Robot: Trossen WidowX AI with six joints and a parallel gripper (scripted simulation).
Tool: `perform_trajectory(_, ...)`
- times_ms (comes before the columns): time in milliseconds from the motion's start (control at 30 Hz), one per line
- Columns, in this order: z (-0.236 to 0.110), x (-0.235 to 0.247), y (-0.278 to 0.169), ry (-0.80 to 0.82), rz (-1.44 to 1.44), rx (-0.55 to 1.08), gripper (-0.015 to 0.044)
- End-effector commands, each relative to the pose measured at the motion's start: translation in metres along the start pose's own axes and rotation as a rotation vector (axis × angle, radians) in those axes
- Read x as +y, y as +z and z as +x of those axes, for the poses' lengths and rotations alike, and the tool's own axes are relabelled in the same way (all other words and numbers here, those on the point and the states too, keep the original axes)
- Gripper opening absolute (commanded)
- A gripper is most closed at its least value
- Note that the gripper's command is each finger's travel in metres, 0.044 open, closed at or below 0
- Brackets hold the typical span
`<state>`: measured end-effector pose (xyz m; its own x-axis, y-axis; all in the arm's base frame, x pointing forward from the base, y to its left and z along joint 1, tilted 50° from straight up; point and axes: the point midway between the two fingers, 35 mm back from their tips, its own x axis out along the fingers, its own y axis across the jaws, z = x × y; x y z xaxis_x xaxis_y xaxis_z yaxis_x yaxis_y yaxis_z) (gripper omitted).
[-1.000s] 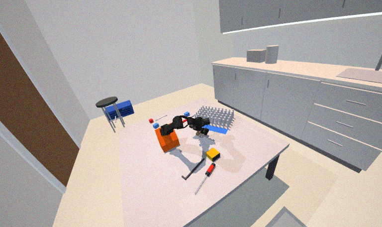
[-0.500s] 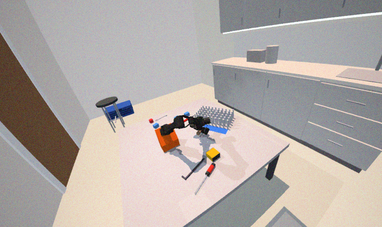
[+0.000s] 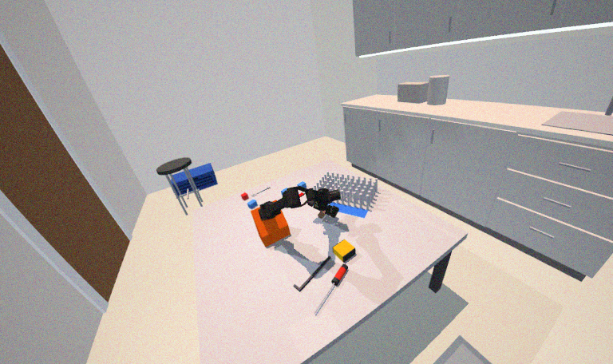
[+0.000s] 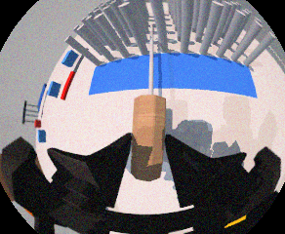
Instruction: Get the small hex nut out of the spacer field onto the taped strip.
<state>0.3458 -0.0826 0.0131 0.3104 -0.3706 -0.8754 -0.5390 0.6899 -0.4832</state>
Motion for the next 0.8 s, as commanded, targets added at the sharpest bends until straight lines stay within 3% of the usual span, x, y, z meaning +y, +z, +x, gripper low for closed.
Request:
perform_trajectory(0, 0.002, 0.001, 0.004, 0.001, 0.002, -0.001, 0.0)
perform_trajectory(767, 0.009, 0.001, 0.019, 0.0, 0.002, -0.002, 0.0)
